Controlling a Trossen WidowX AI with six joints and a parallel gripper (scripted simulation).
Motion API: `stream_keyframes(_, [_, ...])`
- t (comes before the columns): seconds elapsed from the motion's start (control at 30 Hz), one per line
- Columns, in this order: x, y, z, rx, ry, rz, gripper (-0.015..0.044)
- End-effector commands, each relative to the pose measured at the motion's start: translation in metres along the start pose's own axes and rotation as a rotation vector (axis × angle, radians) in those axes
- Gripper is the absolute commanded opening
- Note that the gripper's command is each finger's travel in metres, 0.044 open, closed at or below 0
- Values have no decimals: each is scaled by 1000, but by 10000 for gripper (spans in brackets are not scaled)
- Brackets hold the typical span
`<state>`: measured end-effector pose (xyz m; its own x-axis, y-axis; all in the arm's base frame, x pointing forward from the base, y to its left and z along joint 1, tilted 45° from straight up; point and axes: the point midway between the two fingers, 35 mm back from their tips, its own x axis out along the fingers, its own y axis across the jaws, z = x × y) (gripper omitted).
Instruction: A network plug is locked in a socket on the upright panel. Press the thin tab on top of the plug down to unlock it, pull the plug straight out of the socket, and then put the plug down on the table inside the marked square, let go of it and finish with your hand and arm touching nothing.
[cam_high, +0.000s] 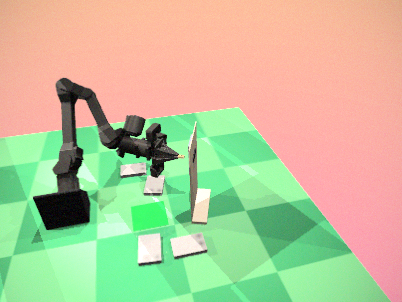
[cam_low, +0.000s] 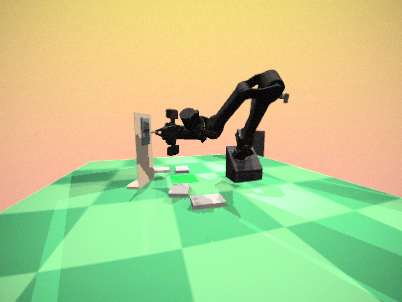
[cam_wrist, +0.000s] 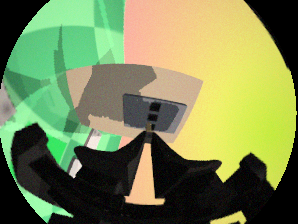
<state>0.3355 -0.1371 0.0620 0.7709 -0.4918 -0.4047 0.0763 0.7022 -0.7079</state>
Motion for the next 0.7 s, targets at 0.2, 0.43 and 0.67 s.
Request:
stream_keyframes(0.2, [-6, -1, -2, -1, -3, -3, 0])
stream_keyframes(0.43, [-10, -1, -3, -1, -3, -3, 0])
stream_keyframes(0.67, [-13, -1, -5, -1, -3, -3, 0])
